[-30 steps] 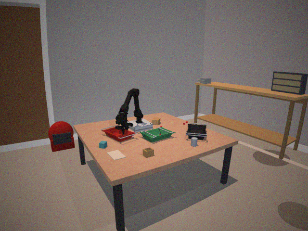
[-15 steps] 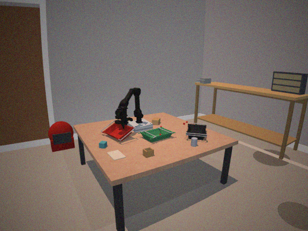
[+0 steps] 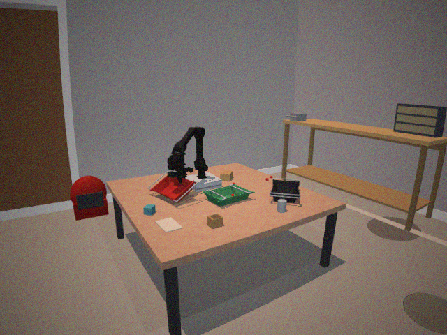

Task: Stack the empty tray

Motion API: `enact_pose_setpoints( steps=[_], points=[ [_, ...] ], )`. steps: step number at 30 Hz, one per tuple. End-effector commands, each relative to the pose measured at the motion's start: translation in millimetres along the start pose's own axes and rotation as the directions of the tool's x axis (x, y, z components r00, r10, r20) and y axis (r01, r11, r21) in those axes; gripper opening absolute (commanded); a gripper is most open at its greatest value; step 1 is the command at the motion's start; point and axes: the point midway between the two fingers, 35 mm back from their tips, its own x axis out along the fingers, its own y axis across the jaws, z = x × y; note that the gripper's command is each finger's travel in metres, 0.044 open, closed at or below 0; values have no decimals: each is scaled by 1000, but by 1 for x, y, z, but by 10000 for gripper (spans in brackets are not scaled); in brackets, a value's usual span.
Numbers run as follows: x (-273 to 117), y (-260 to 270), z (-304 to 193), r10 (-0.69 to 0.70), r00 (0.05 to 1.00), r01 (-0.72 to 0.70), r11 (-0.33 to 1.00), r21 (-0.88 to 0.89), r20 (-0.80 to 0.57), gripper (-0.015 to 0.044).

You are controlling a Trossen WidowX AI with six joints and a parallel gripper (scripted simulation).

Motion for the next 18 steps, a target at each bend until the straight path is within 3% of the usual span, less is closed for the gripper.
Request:
enact_pose_setpoints(
  steps=[1,18],
  points=[
    [-15,12,-4,27,1000,-27,1000,-3,-9,0],
    [-77,39,-13,29,1000,-29,1000,-3,-9,0]
  ],
)
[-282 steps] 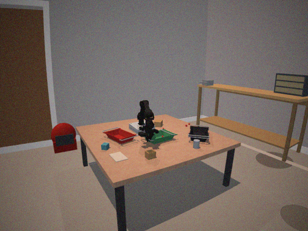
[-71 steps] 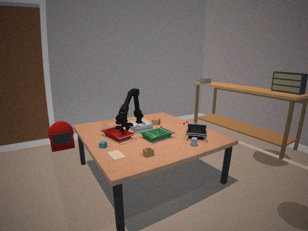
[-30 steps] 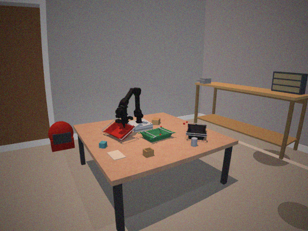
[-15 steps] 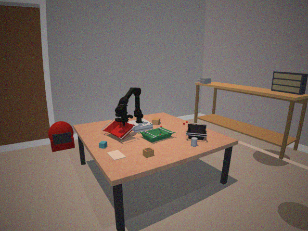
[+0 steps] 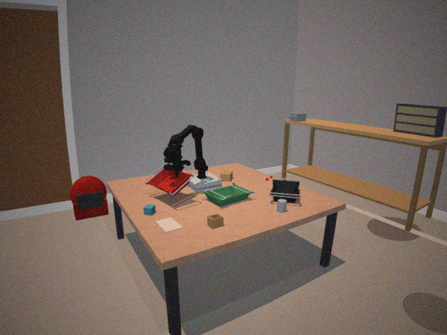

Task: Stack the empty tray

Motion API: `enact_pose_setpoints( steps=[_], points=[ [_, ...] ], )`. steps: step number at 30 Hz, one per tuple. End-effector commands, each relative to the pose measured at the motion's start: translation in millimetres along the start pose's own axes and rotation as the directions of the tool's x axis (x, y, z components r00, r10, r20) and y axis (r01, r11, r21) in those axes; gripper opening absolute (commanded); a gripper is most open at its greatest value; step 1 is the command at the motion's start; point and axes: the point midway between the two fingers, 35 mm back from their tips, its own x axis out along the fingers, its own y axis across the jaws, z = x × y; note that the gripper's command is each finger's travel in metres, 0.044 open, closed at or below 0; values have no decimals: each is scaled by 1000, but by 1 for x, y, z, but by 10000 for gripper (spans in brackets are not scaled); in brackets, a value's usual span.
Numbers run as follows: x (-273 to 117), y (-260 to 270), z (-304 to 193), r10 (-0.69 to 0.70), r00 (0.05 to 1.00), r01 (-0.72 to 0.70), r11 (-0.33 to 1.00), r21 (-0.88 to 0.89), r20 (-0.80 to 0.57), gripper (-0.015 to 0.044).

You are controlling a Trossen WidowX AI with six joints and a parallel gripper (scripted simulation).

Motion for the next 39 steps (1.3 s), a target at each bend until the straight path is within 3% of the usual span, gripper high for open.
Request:
enact_pose_setpoints(
  steps=[1,8,39],
  points=[
    [-22,9,-3,27,1000,-27,1000,-4,-9,0],
    [-42,14,-5,27,1000,-27,1000,-4,-9,0],
    [-41,10,-17,25,1000,-26,998,-59,-10,0]
  ],
)
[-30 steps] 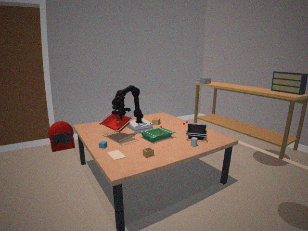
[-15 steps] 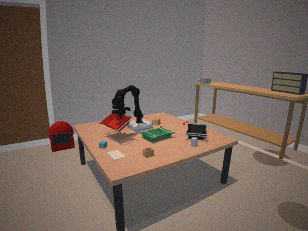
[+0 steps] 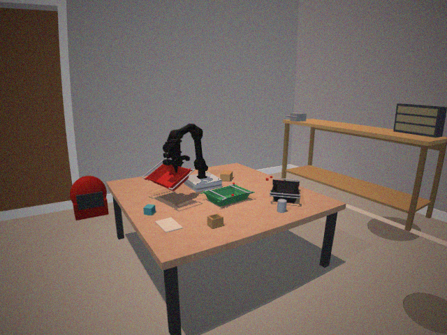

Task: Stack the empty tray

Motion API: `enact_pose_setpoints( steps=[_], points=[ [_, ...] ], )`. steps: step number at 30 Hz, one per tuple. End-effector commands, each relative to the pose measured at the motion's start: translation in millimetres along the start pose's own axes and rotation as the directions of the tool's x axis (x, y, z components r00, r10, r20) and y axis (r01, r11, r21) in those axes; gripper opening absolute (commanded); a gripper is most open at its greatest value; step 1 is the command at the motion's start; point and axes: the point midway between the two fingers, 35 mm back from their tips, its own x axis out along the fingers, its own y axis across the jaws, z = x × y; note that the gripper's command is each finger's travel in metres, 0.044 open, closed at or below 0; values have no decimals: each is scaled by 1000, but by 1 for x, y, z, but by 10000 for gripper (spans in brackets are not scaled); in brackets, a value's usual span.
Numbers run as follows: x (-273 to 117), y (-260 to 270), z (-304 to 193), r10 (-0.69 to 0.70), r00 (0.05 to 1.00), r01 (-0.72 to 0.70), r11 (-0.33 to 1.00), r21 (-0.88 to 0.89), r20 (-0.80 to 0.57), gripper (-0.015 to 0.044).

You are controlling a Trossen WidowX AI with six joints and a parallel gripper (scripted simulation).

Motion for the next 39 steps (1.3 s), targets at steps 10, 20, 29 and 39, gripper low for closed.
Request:
enact_pose_setpoints(
  steps=[10,20,29,39],
  points=[
    [-3,-15,-44,11,1000,-12,980,-199,-7,0],
    [-2,-33,-76,7,1000,-9,936,-351,-8,0],
    [-2,-52,-103,4,1000,-8,877,-481,-9,0],
    [-2,-77,-131,2,1000,-8,790,-613,-11,0]
  ],
)
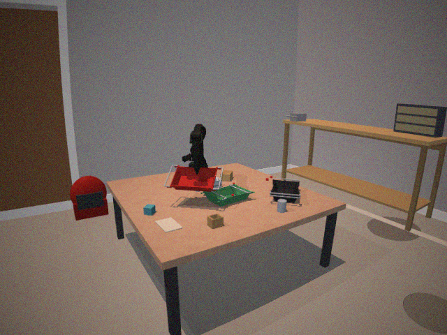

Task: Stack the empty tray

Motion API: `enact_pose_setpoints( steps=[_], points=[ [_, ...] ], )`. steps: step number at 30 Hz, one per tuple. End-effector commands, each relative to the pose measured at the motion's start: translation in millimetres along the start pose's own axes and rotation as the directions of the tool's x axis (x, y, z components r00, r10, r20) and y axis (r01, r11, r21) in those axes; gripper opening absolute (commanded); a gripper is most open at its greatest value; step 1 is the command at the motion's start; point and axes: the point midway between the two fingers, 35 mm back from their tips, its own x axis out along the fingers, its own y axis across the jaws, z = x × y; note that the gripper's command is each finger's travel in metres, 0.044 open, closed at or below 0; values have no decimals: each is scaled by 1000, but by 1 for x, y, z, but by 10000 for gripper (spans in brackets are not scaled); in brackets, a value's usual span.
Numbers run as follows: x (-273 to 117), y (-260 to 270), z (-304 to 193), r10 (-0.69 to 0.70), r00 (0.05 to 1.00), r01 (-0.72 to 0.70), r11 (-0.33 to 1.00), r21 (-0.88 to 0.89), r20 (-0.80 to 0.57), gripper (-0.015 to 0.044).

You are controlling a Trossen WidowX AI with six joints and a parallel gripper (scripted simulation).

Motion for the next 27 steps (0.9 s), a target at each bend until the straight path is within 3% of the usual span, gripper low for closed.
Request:
enact_pose_setpoints(
  steps=[1,27],
  points=[
    [-2,-1,-14,11,1000,-10,998,-68,4,0],
    [-2,-34,-104,11,1000,-10,887,-461,-1,0]
  ],
)
